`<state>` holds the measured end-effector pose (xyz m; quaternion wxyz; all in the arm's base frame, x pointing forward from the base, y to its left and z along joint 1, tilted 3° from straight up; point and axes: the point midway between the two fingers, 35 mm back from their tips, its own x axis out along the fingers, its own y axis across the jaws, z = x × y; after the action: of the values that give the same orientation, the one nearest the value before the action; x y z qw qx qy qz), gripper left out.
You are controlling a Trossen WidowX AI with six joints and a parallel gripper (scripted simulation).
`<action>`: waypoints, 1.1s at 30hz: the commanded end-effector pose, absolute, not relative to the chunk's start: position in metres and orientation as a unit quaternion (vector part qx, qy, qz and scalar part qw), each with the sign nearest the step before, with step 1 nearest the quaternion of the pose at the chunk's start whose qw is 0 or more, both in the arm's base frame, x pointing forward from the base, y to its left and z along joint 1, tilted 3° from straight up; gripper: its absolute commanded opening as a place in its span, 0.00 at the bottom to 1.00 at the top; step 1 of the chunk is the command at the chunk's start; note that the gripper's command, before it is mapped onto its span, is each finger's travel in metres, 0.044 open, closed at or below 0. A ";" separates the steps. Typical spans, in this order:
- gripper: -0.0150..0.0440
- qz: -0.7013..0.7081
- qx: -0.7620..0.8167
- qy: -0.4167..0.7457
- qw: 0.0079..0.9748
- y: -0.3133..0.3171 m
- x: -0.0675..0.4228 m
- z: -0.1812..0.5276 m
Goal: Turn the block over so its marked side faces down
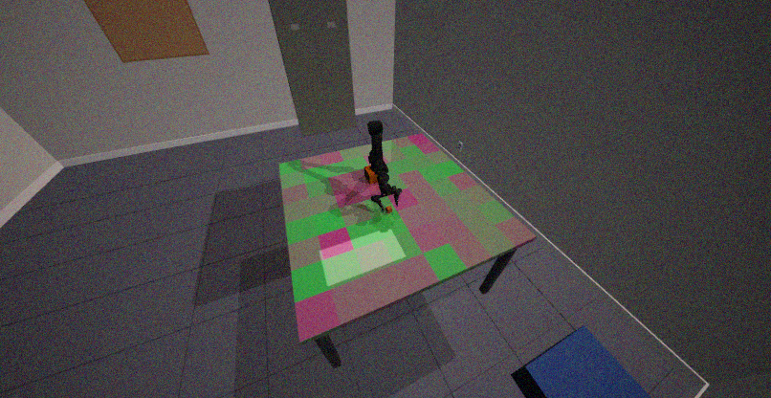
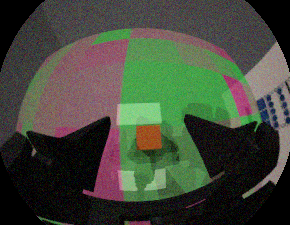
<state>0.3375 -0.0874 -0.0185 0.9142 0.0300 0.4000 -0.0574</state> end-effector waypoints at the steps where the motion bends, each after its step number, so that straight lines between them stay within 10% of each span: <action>1: 1.00 -0.056 0.024 0.508 0.859 -0.081 0.306 0.028; 33: 1.00 -0.049 0.039 0.703 0.709 -0.087 0.342 0.045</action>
<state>0.3355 -0.0858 0.0385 0.7651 0.0413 0.6406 -0.0498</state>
